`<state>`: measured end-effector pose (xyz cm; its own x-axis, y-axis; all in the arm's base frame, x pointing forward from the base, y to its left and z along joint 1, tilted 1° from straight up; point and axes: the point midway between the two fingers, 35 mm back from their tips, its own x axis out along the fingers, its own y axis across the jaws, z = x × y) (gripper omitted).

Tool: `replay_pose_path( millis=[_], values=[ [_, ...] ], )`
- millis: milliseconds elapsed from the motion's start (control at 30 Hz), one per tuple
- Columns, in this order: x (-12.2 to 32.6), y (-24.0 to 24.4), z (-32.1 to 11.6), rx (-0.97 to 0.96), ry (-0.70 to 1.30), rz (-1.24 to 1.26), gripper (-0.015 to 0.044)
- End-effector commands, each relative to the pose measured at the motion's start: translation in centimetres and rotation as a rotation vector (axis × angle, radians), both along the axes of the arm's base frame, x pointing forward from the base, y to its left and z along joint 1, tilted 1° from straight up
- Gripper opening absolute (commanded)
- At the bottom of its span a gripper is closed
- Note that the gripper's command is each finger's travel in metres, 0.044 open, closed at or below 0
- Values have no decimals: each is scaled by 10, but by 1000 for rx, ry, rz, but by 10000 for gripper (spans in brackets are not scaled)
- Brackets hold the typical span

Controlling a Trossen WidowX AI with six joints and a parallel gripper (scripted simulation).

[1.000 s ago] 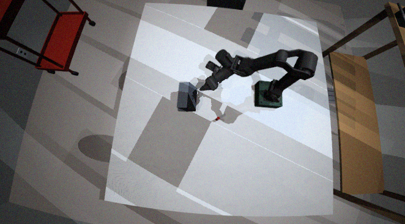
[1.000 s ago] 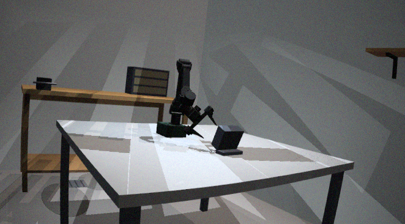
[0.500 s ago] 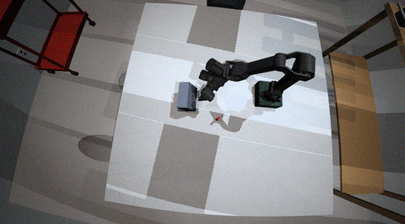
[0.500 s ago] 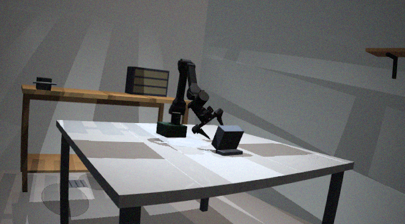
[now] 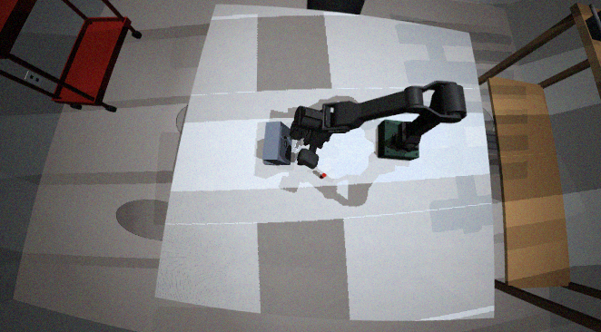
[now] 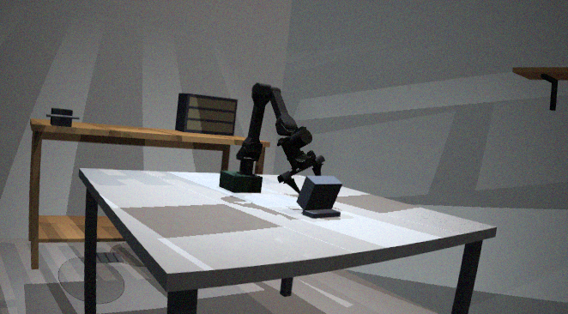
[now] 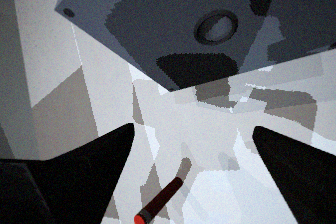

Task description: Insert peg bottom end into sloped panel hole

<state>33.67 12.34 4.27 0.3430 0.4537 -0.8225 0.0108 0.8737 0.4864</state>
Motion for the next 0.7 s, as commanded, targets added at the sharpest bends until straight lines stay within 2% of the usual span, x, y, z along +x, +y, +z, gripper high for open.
replay_pose_path(
  millis=[0,667],
  values=[
    [-5,9,0,-53,21,51,440],
    [-50,51,14,-351,132,358,440]
  ],
)
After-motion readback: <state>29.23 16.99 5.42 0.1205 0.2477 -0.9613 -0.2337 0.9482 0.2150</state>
